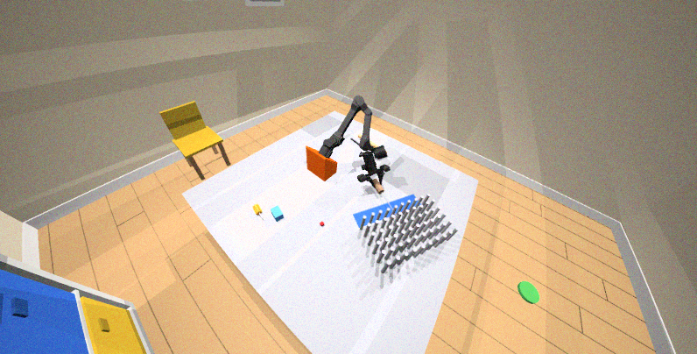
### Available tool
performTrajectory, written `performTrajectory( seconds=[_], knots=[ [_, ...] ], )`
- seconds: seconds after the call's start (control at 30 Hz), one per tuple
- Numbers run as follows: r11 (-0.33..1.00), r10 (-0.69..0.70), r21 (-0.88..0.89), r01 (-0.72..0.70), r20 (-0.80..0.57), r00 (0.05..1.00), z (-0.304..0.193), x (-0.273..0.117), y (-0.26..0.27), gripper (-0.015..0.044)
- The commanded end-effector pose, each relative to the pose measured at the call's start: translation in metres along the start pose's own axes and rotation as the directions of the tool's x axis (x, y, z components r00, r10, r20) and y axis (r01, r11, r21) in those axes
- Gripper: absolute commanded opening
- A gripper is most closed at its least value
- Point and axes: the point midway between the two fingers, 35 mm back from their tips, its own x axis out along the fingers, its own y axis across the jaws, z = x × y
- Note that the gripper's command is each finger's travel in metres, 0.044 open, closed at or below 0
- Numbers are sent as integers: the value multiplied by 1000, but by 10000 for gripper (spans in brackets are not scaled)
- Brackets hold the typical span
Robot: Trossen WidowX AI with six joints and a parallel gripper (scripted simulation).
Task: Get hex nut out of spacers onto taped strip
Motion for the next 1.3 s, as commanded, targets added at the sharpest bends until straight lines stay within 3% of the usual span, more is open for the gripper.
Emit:
performTrajectory(
  seconds=[0.0, 1.27],
  knots=[
    [1000, -12, -6, 12, -8, 1000, -6, 1, -4, 0],
    [1000, -11, -9, 11, -10, 1000, -25, 13, -5, 0]
  ],
)
